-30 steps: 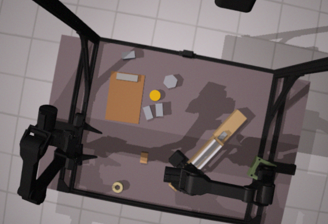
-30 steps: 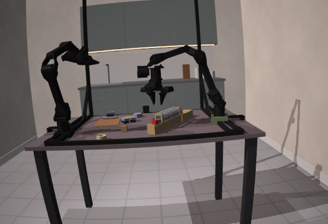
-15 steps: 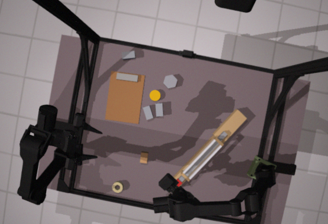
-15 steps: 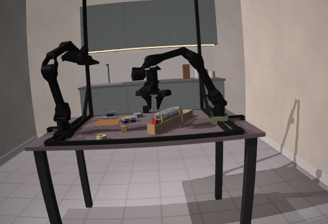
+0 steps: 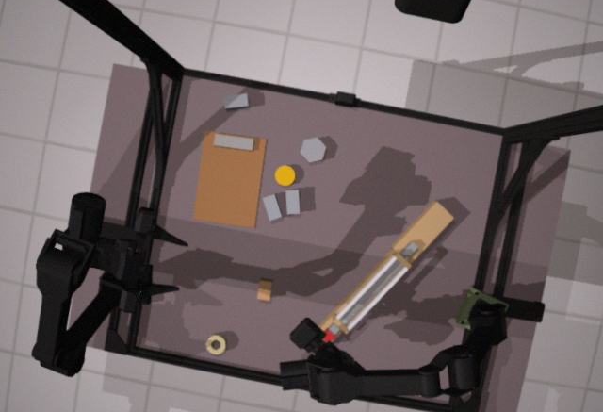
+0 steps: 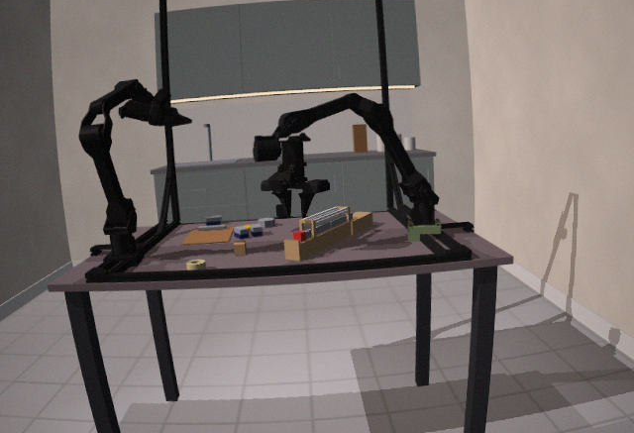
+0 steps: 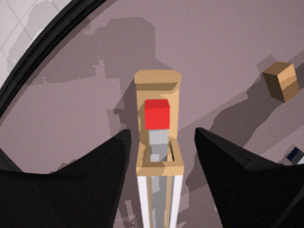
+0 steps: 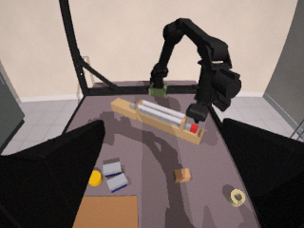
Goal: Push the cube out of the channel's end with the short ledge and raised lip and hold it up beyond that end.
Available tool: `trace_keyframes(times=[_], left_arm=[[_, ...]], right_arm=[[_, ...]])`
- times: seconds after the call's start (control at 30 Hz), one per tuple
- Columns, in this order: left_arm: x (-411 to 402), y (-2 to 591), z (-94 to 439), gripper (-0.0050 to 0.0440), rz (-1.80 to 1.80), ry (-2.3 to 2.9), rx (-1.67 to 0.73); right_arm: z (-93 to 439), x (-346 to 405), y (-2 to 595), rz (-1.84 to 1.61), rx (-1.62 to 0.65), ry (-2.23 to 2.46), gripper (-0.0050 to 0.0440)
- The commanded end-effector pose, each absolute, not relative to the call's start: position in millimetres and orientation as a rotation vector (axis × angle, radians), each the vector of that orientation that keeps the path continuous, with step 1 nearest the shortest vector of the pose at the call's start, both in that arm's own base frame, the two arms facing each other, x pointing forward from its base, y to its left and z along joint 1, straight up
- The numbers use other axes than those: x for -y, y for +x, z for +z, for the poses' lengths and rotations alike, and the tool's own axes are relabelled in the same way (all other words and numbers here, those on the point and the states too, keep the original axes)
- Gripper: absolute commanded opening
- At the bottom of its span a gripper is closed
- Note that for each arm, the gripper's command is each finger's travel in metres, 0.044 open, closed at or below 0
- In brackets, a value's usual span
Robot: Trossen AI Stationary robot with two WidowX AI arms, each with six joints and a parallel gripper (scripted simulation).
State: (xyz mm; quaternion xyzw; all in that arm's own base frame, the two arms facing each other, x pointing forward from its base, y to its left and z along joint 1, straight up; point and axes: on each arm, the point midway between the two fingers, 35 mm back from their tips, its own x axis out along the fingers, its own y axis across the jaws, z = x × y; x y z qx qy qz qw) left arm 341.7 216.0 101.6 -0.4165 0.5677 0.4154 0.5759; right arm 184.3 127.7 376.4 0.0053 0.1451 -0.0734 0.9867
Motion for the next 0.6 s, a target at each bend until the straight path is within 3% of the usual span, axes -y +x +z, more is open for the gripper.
trace_keyframes(times=[0.0,0.57], left_arm=[[-215.5,339.8,93.3,0.022,0.975,-0.975,-1.342],[-215.9,340.5,68.9,0.022,0.975,-0.975,-1.342]], right_arm=[[376.6,-127.5,184.3,-0.149,-0.29,0.011,0.04],[376.6,-127.5,184.3,-0.149,-0.29,0.011,0.04]])
